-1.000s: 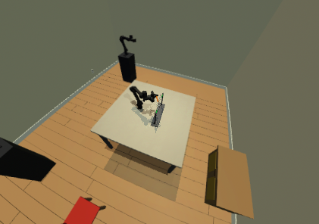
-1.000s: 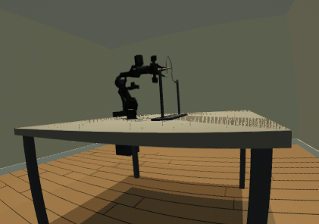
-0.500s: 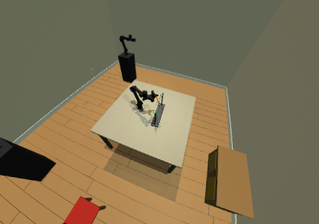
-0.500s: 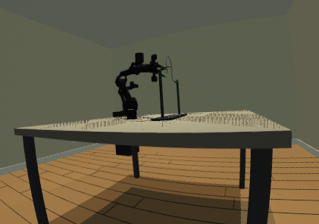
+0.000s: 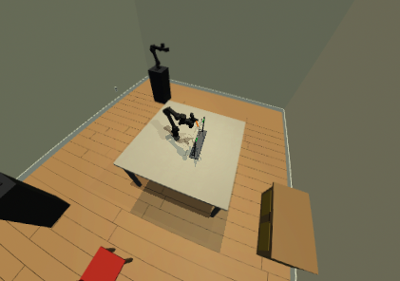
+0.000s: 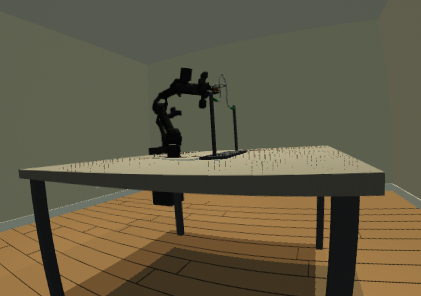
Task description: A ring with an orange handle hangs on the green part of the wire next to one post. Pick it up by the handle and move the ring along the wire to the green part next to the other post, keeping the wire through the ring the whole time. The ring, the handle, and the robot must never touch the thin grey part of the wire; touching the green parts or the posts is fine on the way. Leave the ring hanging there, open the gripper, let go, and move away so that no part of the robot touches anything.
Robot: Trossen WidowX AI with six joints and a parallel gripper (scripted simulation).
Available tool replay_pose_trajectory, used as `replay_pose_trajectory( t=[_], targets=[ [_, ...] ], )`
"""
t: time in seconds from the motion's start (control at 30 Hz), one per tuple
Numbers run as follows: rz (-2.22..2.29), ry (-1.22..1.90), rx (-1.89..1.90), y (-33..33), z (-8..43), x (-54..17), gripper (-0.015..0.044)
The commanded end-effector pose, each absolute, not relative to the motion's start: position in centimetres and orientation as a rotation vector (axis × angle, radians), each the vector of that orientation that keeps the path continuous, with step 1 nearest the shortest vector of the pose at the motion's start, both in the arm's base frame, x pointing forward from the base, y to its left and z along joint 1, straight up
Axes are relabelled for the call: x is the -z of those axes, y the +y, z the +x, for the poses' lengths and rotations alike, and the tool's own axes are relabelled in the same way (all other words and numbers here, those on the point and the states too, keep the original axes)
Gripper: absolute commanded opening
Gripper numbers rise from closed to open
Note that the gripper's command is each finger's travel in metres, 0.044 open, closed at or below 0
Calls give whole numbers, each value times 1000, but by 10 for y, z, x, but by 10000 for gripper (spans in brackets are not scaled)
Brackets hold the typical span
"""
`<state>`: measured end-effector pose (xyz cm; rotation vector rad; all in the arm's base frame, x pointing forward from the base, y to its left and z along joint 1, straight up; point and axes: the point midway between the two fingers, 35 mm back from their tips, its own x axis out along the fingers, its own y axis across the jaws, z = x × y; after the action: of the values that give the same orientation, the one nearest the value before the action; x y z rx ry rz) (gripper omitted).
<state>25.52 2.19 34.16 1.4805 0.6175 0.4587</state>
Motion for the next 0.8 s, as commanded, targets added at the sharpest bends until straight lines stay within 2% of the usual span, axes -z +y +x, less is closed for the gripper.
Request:
replay_pose_trajectory(
  t=[0.0,0.77],
  targets=[
    [1422,618,-442,22,256,-342,-150],
    [1111,633,-338,19,257,-328,-150]
  ],
)
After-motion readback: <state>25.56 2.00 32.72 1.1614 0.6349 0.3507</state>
